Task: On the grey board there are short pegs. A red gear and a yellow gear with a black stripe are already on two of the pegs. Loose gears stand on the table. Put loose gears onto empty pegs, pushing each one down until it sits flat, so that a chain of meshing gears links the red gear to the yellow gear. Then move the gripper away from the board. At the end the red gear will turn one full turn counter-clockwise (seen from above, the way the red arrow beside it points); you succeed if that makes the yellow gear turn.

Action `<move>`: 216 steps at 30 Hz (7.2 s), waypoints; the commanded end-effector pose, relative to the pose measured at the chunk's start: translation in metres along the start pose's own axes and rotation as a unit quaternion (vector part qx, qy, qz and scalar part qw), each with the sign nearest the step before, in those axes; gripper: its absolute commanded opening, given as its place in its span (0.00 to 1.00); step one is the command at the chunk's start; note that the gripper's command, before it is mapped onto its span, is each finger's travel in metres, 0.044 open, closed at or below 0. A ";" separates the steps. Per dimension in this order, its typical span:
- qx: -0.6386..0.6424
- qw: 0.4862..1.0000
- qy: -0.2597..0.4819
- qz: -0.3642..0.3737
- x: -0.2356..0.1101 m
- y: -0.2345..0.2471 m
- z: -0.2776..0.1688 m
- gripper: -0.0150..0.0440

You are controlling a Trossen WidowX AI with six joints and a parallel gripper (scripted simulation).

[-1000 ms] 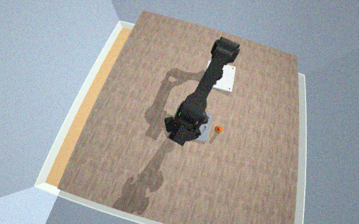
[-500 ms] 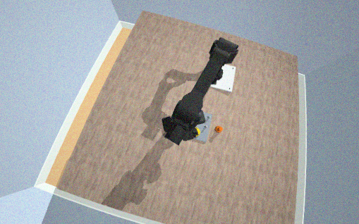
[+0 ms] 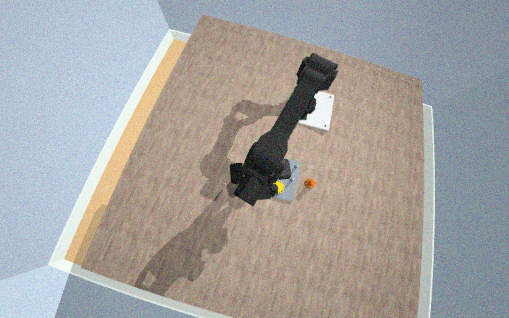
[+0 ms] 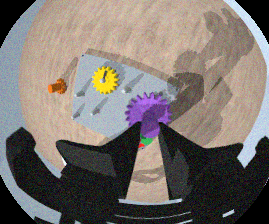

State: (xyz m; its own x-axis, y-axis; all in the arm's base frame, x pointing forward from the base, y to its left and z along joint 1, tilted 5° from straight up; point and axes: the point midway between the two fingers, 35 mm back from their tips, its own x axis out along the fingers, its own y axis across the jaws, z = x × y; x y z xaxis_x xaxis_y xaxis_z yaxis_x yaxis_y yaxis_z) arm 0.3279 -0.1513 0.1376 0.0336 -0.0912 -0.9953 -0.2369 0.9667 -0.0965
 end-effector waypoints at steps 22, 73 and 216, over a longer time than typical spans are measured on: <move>0.021 1.000 -0.004 -0.001 0.001 -0.001 0.002 0.25; 0.030 1.000 -0.004 -0.001 0.043 0.000 0.002 0.25; 0.313 0.950 -0.015 0.008 -0.007 0.221 0.057 0.25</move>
State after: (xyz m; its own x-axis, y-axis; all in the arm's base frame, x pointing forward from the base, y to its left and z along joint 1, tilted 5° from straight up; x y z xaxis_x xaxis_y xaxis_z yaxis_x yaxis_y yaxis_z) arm 0.3287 0.0757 0.1161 0.0576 -0.0827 -0.9949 0.3778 0.9242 -0.0549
